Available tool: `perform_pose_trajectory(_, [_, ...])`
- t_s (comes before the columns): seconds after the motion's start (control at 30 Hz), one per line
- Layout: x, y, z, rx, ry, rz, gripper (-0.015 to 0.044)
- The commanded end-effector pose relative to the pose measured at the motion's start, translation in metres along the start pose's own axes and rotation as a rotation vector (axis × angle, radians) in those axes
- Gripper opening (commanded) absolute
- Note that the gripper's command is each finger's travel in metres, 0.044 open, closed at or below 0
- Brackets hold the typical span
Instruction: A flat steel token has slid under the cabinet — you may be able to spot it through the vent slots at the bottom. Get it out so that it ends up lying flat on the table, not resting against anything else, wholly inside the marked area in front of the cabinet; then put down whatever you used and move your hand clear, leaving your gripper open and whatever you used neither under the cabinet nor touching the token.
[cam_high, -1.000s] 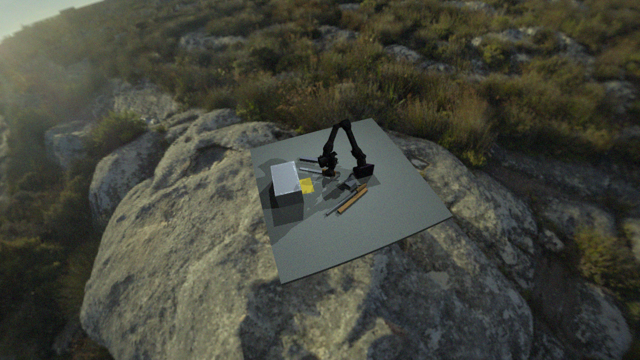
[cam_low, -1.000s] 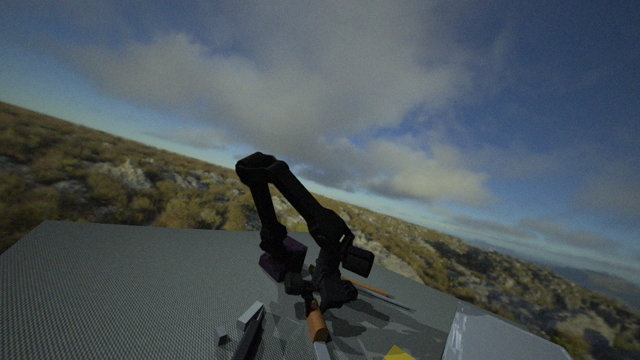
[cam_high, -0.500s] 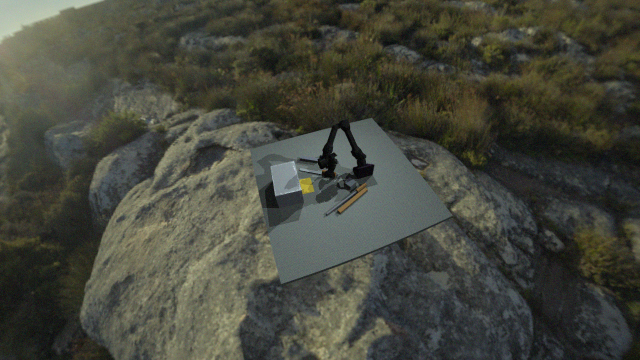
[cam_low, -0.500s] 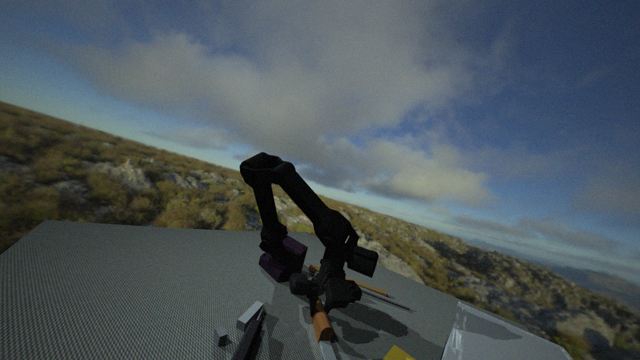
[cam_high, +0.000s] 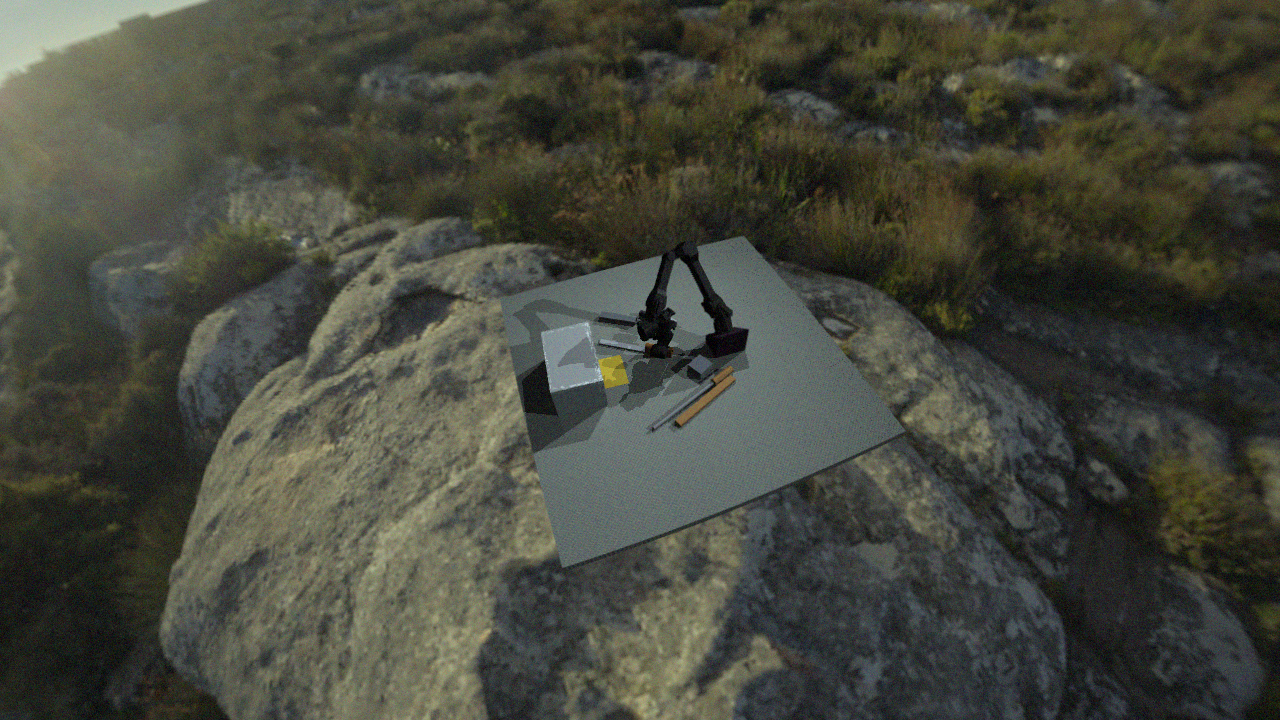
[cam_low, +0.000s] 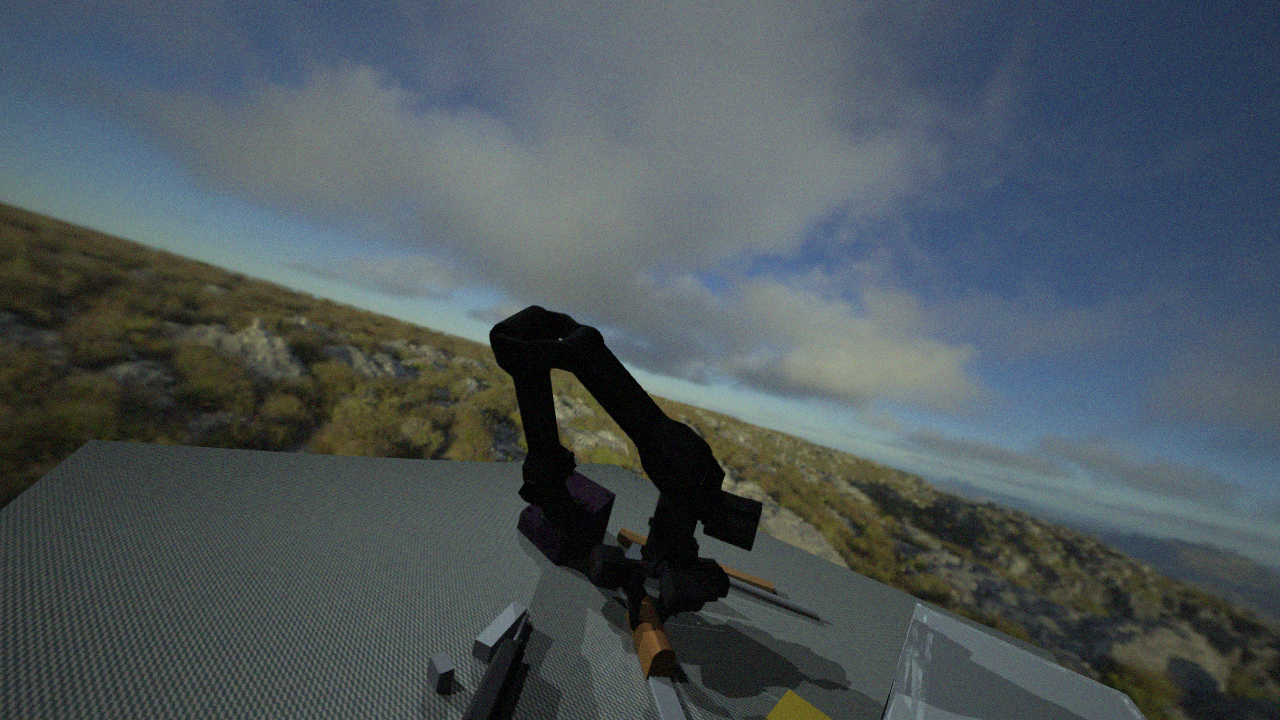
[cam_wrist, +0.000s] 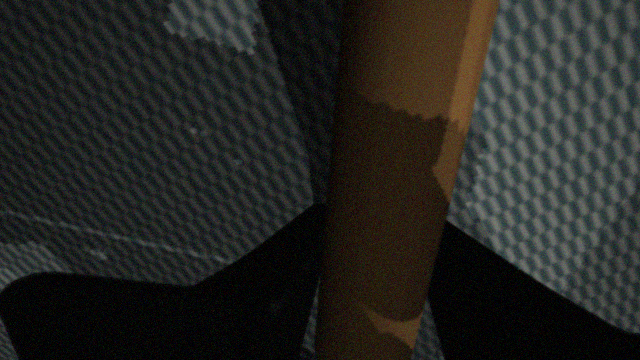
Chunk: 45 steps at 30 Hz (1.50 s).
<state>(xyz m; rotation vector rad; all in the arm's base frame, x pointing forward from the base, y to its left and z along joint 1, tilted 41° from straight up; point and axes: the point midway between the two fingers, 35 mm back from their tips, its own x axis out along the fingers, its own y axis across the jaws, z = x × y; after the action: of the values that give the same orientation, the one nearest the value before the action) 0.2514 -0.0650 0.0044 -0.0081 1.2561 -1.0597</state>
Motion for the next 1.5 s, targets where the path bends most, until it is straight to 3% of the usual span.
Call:
perform_pose_trajectory(0.0, [-0.001, 0.007, -0.004, -0.003, -0.001, 0.005, 0.0])
perform_pose_trajectory(1.47, [-0.002, 0.045, -0.03, -0.003, 0.0, 0.007, 0.0])
